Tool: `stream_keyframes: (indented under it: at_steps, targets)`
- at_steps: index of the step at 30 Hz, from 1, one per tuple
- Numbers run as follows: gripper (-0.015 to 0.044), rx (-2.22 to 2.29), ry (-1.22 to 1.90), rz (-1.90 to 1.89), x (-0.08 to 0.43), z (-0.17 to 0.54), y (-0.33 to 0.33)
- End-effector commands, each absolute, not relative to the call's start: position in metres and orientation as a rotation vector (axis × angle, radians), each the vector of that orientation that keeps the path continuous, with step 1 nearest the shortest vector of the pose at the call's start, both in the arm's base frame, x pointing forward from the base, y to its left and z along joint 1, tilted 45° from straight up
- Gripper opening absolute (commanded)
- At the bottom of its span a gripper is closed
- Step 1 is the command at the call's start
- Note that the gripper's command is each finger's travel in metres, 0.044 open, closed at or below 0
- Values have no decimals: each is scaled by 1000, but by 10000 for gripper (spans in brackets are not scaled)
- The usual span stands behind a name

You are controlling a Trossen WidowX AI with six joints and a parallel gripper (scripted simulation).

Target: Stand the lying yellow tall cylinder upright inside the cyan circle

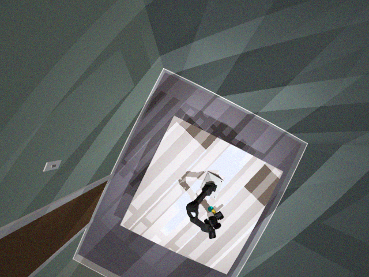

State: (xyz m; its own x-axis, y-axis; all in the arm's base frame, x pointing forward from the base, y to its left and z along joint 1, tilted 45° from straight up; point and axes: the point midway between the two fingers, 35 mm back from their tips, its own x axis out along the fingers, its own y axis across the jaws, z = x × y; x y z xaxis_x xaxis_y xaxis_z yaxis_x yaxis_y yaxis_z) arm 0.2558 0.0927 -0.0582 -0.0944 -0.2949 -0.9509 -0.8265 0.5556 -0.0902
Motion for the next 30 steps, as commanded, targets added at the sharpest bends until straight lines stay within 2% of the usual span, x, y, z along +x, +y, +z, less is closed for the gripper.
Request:
stream_keyframes:
  at_steps: [1,30]
  targets:
    - [105,-938,1642,613,254,-59,92]
    - [105,-810,1491,737,254,-64,90]
